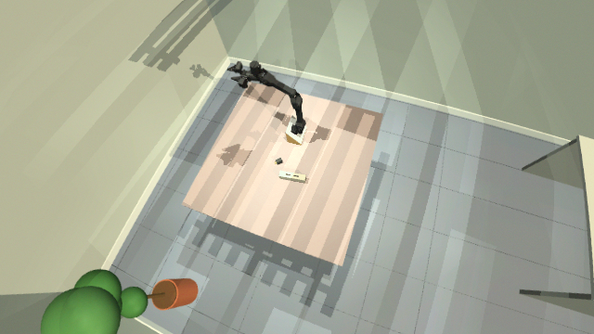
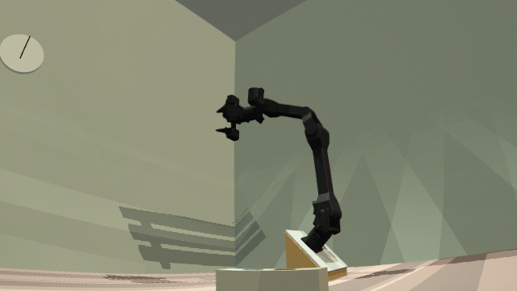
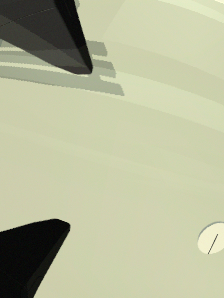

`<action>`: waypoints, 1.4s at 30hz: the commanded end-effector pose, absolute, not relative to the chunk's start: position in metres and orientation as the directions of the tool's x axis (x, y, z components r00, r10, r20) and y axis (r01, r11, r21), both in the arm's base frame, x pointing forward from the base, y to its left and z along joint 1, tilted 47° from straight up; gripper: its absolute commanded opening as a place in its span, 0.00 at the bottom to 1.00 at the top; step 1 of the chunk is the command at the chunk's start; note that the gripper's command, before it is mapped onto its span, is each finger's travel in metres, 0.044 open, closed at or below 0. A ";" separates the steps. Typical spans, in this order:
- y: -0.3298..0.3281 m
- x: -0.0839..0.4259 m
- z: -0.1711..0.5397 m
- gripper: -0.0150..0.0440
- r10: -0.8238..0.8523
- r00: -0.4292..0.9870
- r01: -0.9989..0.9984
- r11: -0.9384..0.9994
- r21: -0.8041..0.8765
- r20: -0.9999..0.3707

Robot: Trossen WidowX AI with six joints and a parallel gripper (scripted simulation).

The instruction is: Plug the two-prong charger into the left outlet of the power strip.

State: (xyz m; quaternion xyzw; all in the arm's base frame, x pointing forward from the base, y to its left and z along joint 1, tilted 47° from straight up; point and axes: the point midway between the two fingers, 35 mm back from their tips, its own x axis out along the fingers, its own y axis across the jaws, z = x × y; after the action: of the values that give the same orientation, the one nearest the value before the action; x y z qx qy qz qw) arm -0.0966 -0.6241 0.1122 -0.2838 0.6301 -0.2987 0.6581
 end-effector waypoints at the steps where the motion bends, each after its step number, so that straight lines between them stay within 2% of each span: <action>1: -0.624 -0.095 0.112 0.98 -0.749 0.030 0.038 0.662 -0.748 -0.662; 2: -0.623 -0.091 0.109 1.00 -0.744 0.039 0.045 0.668 -0.743 -0.667; 23: -0.551 0.084 0.033 1.00 -0.440 0.327 0.233 0.895 -0.379 -0.837; 42: -0.433 0.202 -0.014 1.00 -0.058 0.440 0.312 0.946 0.092 -0.896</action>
State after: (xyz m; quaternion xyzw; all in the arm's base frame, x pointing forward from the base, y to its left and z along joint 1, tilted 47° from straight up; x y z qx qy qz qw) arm 0.1878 -0.4562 -0.0065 0.0842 0.5177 -0.1272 0.8419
